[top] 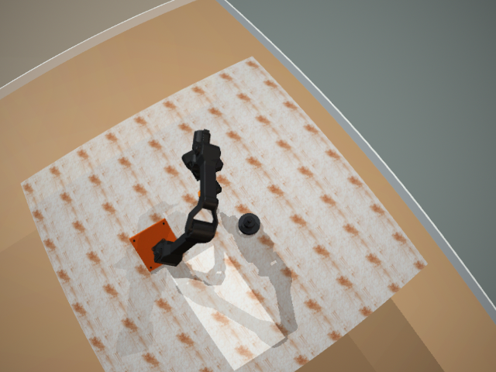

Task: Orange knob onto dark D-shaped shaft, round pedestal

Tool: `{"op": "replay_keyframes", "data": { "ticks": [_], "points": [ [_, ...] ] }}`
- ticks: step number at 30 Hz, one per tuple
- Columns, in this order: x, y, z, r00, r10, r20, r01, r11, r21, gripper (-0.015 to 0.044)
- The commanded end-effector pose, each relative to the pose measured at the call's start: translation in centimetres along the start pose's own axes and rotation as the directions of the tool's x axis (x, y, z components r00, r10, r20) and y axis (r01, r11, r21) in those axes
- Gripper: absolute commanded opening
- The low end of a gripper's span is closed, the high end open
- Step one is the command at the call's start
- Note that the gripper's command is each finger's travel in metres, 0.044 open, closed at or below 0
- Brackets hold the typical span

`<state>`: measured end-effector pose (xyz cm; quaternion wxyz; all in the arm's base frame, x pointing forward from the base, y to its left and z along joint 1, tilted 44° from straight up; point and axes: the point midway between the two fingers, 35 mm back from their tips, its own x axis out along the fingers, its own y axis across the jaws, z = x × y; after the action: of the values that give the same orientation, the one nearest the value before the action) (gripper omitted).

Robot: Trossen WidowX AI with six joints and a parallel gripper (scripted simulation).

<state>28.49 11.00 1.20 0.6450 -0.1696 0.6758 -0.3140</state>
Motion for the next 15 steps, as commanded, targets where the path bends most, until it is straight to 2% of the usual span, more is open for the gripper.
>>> {"op": "replay_keyframes", "data": {
  "ticks": [1,7,11,15],
  "points": [
    [0.4,-0.5,-0.6,0.999,-0.041,-0.010,0.040,0.998,-0.037,0.0440],
    [0.6,-0.8,-1.1,0.999,-0.041,-0.010,0.041,0.998,-0.038,0.0440],
    [3.7,-1.0,-1.1,0.999,-0.042,-0.009,0.042,0.998,-0.037,0.0440],
    [3.9,-1.0,-1.1,0.999,-0.042,-0.009,0.042,0.998,-0.037,0.0440]
  ]
}}
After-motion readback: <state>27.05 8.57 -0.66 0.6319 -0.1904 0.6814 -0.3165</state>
